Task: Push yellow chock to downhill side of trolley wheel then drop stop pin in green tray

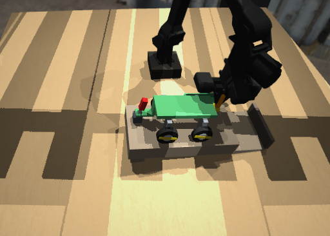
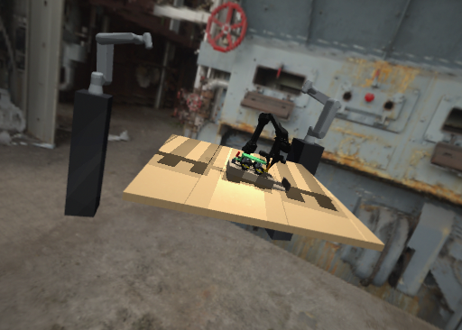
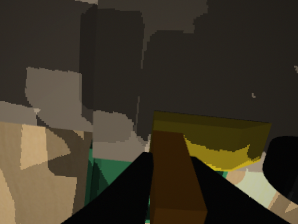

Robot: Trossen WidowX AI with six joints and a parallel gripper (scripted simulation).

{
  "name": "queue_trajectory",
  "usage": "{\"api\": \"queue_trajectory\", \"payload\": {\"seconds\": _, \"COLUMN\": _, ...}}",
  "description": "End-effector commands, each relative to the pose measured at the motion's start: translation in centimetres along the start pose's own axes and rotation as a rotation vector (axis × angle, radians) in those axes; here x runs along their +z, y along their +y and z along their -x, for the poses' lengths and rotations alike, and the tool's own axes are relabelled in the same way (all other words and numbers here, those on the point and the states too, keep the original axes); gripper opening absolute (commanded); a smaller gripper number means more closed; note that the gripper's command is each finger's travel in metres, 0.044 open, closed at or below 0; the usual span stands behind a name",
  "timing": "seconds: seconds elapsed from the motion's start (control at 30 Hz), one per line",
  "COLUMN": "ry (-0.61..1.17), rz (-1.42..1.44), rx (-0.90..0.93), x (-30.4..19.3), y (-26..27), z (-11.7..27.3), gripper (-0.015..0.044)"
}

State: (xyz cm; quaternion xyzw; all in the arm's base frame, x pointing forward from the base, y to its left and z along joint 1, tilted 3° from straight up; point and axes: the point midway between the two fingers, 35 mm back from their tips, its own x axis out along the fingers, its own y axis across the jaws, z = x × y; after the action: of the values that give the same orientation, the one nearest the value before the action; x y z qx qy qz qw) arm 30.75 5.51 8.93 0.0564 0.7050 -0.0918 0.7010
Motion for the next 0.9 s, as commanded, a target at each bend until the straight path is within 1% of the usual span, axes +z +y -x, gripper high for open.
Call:
{"api": "queue_trajectory", "payload": {"seconds": 0.0, "ry": 0.003, "rz": 0.002, "rx": -0.007, "x": -0.05, "y": -0.51, "z": -0.03, "gripper": 0.0}}
{"api": "queue_trajectory", "payload": {"seconds": 0.43, "ry": 0.0, "rz": 0.001, "rx": 0.0, "x": 0.04, "y": -0.38, "z": 0.04, "gripper": 0.0}}
{"api": "queue_trajectory", "payload": {"seconds": 0.67, "ry": 0.0, "rz": 0.001, "rx": 0.0, "x": 0.04, "y": -0.38, "z": 0.04, "gripper": 0.0184}}
{"api": "queue_trajectory", "payload": {"seconds": 0.87, "ry": 0.001, "rz": 0.002, "rx": -0.003, "x": 0.05, "y": -0.35, "z": 0.93, "gripper": 0.019}}
